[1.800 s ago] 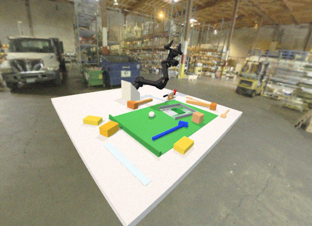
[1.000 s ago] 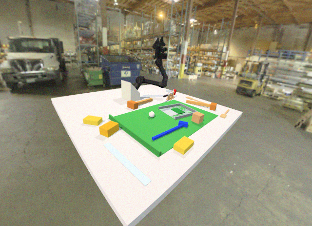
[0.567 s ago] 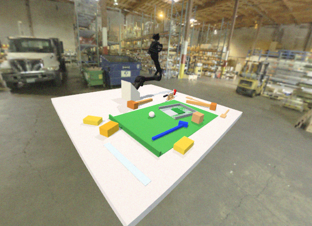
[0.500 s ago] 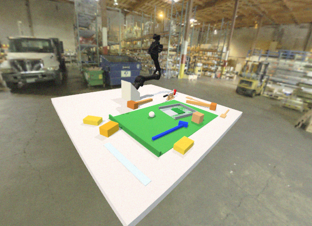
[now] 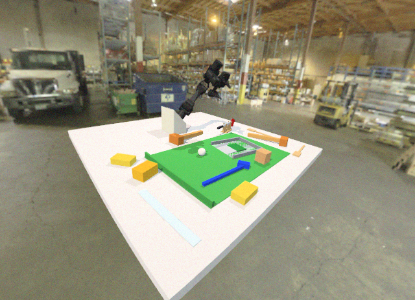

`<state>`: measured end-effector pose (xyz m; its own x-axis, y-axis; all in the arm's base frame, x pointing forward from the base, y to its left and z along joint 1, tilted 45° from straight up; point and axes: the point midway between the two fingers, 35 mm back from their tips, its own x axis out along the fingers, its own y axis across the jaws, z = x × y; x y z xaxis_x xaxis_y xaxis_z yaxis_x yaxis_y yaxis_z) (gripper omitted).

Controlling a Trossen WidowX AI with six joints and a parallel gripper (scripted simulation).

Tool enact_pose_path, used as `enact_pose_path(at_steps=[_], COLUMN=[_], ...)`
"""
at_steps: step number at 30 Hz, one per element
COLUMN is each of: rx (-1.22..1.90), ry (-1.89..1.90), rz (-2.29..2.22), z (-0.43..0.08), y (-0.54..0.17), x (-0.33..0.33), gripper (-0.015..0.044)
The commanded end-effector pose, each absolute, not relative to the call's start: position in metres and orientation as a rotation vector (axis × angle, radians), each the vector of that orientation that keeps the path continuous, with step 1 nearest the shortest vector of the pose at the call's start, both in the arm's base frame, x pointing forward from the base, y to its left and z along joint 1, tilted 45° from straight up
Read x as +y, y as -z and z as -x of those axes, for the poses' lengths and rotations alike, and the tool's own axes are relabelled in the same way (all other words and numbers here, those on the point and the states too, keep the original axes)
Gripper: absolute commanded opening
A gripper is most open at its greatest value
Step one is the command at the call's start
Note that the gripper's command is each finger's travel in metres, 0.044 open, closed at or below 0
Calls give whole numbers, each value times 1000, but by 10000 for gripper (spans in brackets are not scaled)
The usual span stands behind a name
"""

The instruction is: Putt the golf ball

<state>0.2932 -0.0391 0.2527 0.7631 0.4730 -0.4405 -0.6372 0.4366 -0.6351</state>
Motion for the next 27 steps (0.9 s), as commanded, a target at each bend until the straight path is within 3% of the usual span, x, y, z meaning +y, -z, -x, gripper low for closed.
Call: enact_pose_path(at_steps=[1, 12, 27], rx=[192, 198, 198], ry=[-1026, -1761, -1771], rz=[818, 633, 630], z=[-287, -208, -208], y=[-220, -169, -151], x=[28, 155, 168], gripper=[440, 440, 440])
